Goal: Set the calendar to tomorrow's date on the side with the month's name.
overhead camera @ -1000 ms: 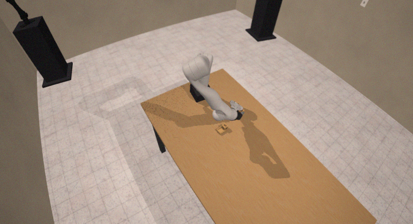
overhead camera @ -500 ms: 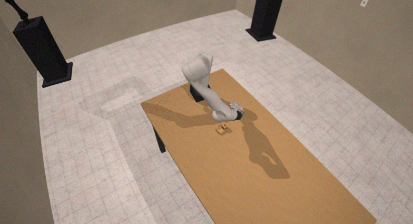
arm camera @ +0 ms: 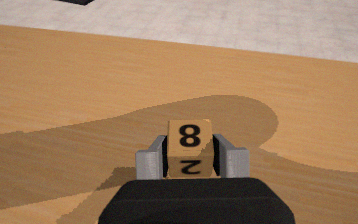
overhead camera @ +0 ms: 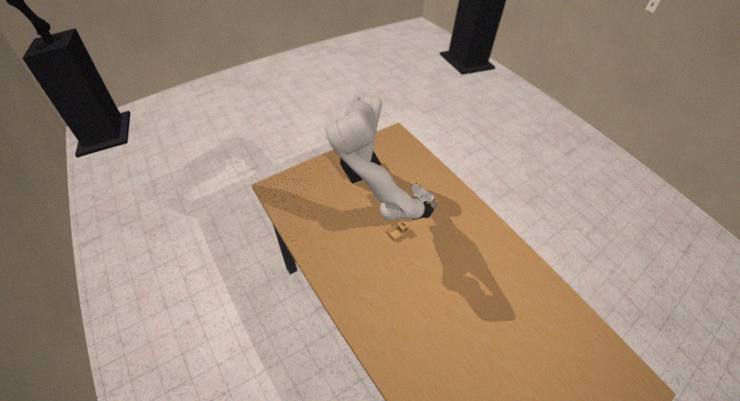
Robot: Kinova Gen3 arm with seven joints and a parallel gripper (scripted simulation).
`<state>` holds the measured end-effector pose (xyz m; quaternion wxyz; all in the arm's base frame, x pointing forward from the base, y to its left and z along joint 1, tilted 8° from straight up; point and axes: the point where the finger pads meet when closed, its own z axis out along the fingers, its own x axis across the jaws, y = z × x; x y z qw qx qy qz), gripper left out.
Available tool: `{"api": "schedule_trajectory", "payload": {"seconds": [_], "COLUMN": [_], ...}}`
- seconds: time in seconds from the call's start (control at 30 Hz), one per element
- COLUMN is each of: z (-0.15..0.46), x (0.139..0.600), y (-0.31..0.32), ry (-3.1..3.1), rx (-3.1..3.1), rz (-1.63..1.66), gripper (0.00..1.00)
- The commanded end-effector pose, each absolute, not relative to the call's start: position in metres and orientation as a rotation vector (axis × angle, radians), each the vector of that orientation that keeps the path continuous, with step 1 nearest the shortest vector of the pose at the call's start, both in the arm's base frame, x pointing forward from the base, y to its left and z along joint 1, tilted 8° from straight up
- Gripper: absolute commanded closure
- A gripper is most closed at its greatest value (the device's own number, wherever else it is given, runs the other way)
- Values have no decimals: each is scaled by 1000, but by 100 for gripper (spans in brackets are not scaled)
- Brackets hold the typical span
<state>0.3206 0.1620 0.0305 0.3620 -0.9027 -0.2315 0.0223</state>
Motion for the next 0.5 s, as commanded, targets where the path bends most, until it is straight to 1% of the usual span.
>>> {"api": "schedule_trajectory", "payload": {"seconds": [0.0,0.47], "z": [21,1], "x": [322,325], "y": [162,162], "ry": [-607,-608], "rx": [-2326,-2326], "rz": [52,52], "gripper": [40,40]}}
